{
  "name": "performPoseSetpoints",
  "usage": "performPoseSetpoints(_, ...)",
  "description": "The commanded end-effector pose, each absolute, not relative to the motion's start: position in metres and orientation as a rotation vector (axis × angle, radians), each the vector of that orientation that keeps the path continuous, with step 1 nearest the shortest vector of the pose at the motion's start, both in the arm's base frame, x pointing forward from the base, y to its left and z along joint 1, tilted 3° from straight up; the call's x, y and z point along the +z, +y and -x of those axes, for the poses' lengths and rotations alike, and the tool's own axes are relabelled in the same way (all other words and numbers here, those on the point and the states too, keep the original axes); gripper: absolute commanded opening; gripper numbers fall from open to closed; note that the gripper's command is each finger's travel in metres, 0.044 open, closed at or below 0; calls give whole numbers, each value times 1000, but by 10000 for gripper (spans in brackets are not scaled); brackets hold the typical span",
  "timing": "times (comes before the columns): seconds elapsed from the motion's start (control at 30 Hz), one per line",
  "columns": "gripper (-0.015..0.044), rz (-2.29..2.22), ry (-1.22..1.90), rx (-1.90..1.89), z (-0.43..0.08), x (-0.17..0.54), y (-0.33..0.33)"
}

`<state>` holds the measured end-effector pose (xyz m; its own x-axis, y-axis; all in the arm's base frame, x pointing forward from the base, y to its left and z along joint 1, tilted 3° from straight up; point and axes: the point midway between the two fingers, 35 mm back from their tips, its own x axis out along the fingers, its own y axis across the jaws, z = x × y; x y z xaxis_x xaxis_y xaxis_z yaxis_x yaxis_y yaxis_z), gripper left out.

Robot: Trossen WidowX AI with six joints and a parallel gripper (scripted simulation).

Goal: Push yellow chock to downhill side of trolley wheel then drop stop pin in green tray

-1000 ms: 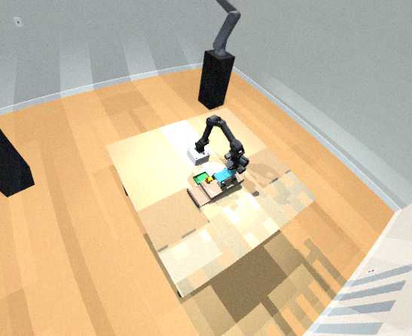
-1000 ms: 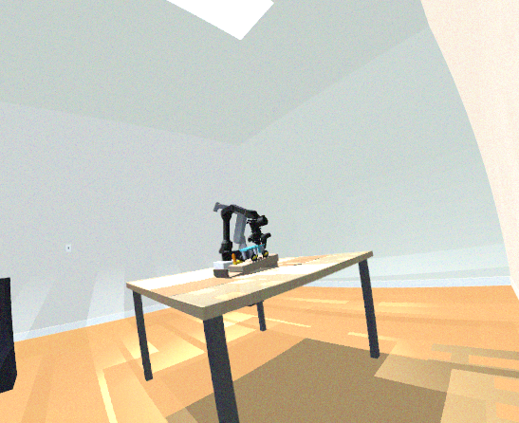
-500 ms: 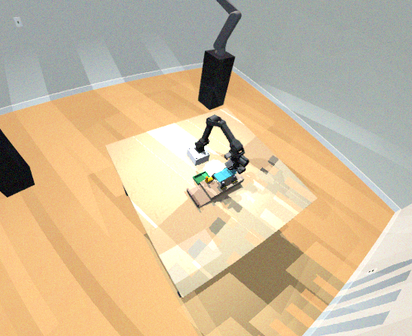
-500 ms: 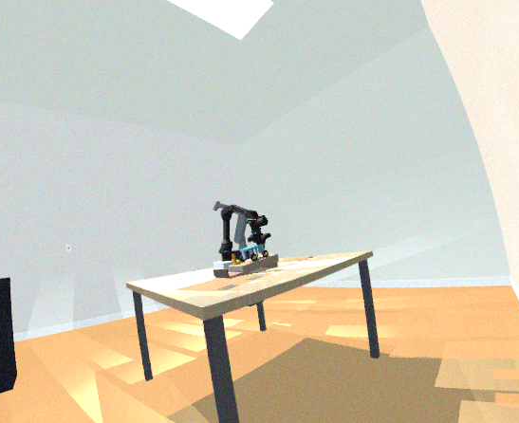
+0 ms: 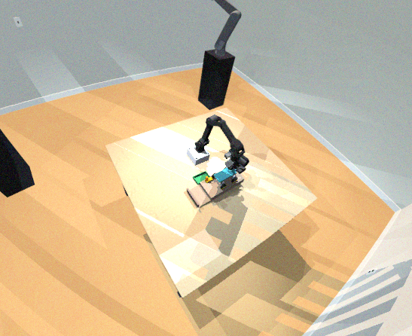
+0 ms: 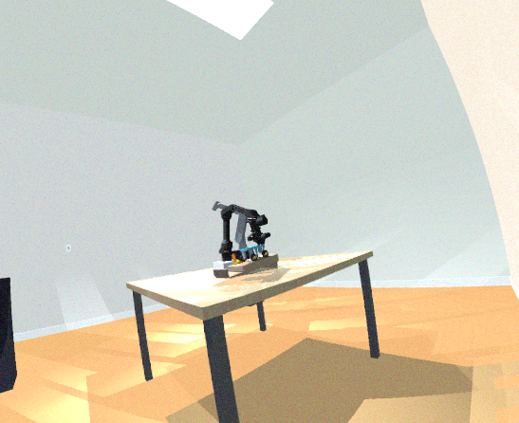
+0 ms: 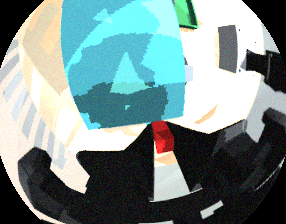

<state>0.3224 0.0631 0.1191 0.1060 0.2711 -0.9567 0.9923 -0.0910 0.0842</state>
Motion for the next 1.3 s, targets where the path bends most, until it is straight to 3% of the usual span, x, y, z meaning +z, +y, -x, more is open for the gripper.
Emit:
performPoseSetpoints(0.0, 0, -1524, 1292, -1047, -322, 124, 63)
performPoseSetpoints(1.27, 0, -1523, 1292, -1047, -320, 145, 58)
